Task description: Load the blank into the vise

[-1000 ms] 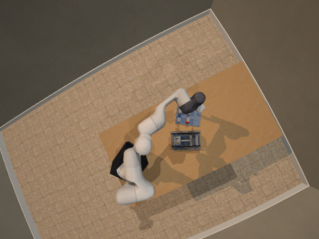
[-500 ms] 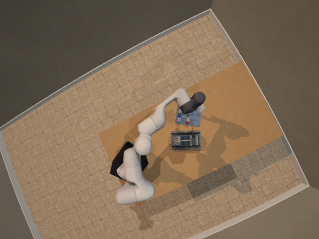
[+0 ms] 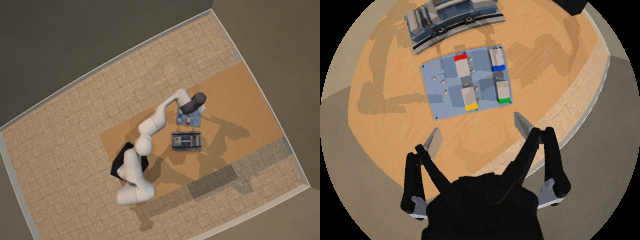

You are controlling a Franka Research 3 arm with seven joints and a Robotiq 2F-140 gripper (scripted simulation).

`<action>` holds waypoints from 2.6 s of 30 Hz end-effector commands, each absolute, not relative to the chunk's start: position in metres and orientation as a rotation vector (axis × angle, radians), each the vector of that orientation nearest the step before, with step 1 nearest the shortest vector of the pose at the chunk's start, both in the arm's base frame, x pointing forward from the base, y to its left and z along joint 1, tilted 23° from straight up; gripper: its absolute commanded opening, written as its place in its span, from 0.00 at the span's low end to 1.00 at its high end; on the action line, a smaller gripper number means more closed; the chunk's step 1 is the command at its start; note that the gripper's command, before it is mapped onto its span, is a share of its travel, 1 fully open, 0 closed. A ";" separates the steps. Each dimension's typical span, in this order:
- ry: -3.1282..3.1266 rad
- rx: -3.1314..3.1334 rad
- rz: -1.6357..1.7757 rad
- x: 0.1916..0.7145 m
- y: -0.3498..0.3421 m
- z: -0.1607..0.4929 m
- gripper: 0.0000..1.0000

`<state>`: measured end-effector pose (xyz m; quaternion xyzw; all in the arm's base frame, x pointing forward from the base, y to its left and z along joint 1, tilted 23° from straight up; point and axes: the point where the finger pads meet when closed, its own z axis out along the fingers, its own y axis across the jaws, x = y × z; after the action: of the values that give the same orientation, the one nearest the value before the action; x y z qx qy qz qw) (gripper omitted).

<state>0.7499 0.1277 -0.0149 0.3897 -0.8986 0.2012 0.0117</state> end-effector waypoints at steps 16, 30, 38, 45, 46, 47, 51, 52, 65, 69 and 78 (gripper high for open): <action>-2.803 1.215 0.627 0.750 0.128 -0.015 1.00; -2.803 1.215 0.627 0.750 0.128 -0.015 1.00; -2.803 1.215 0.627 0.750 0.128 -0.015 1.00; -2.803 1.215 0.627 0.750 0.128 -0.015 1.00; -2.802 1.216 0.627 0.745 0.129 -0.006 1.00; -2.802 1.217 0.627 0.739 0.130 0.002 1.00; -2.800 1.220 0.626 0.723 0.134 0.027 1.00; -2.800 1.220 0.626 0.723 0.134 0.027 1.00; -2.809 1.213 0.626 0.709 0.140 0.053 1.00; -2.800 1.220 0.626 0.698 0.142 0.070 1.00; -2.800 1.220 0.626 0.698 0.142 0.070 1.00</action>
<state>0.7012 0.1447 0.0711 0.3845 -0.9010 0.2006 0.0053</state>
